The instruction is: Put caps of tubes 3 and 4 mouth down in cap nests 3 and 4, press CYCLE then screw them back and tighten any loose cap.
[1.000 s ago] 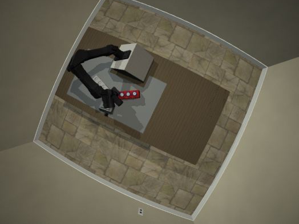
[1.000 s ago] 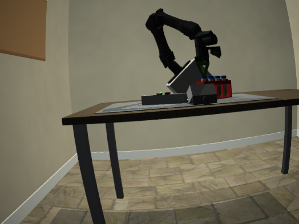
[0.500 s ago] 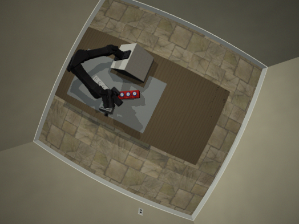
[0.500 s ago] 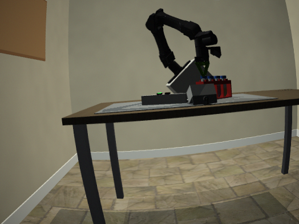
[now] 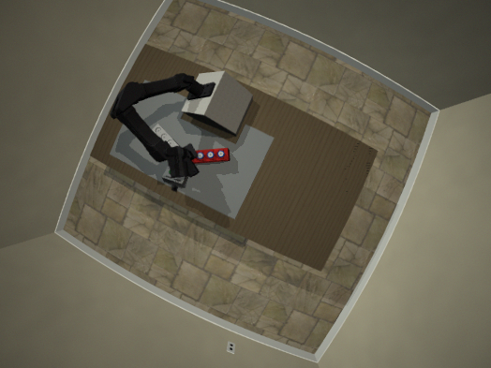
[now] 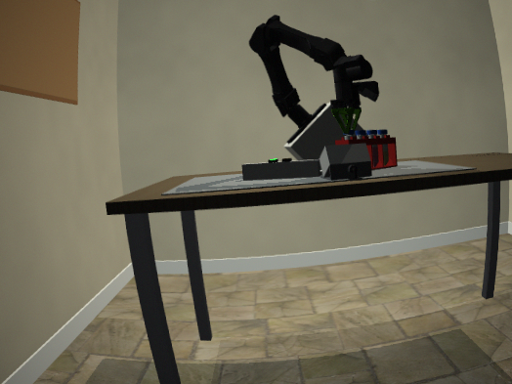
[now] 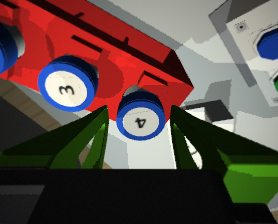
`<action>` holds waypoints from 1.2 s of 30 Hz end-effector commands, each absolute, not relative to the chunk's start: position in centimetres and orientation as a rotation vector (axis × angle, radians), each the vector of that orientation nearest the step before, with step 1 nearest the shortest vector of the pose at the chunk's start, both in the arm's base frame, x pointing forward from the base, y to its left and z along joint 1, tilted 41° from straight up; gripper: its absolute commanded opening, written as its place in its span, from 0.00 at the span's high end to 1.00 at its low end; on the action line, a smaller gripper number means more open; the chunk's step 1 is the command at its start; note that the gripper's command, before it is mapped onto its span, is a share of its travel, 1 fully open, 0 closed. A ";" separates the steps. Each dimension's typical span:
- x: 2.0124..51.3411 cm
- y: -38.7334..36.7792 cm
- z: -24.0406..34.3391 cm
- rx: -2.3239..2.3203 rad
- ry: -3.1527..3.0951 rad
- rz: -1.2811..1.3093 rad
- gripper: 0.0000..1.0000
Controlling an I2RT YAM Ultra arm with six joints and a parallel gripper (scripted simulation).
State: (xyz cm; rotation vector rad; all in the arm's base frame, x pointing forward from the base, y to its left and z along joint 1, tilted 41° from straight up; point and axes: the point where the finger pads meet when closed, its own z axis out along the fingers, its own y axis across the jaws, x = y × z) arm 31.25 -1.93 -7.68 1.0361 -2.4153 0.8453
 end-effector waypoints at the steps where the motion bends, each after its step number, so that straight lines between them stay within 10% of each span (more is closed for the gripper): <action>1: 31.6 -1.7 -7.6 1.023 -2.440 0.858 0.51; 5: 31.6 -1.7 -7.6 1.023 -2.440 0.858 0.51; 6: 31.6 -1.7 -7.6 1.023 -2.440 0.858 1.00; 36: 31.6 -1.8 -7.7 0.361 -2.755 1.009 1.00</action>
